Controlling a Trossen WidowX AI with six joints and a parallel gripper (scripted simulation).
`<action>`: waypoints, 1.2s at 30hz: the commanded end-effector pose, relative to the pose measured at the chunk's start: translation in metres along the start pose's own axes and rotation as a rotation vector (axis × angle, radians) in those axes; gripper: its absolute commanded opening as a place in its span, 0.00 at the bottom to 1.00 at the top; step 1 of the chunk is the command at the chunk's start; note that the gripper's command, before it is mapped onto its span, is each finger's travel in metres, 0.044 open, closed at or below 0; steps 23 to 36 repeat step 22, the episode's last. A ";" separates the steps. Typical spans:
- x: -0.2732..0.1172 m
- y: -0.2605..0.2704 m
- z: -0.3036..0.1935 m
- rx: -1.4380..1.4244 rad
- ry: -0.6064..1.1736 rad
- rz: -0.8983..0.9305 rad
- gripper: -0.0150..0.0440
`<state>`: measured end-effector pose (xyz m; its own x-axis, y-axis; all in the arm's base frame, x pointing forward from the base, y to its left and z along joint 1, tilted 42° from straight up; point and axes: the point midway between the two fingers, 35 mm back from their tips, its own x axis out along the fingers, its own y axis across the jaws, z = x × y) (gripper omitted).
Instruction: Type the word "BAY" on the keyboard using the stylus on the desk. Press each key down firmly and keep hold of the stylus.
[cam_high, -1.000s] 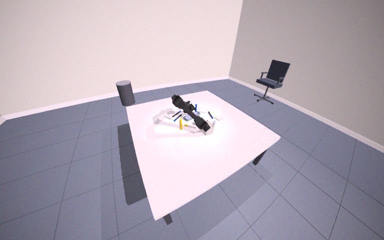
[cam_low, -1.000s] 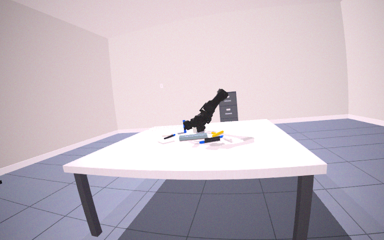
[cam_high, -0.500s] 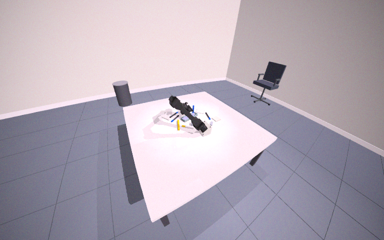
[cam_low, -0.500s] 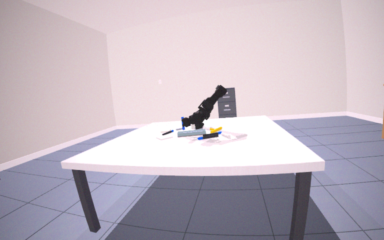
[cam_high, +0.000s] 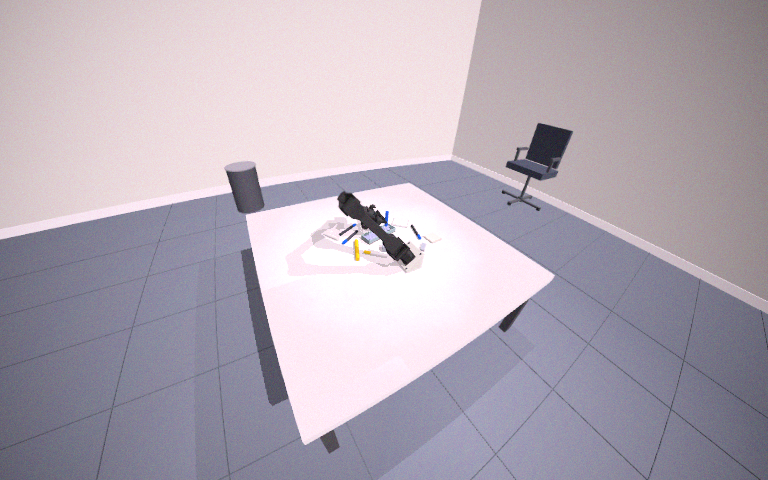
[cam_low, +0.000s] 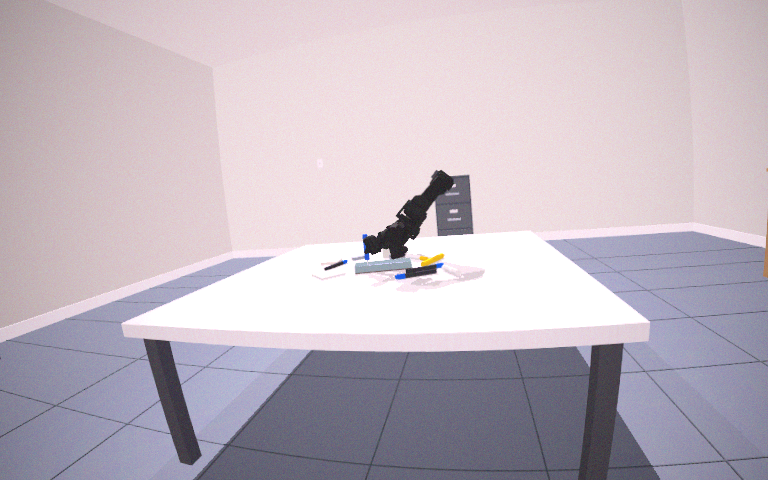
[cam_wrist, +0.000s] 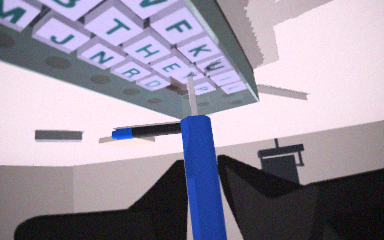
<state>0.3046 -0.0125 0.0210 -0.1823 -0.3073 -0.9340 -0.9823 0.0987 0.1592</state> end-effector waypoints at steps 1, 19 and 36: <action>-0.002 0.000 -0.003 0.004 -0.003 -0.001 0.39; -0.018 -0.001 -0.029 0.009 -0.005 -0.002 0.39; -0.018 -0.001 -0.029 0.009 -0.005 -0.002 0.39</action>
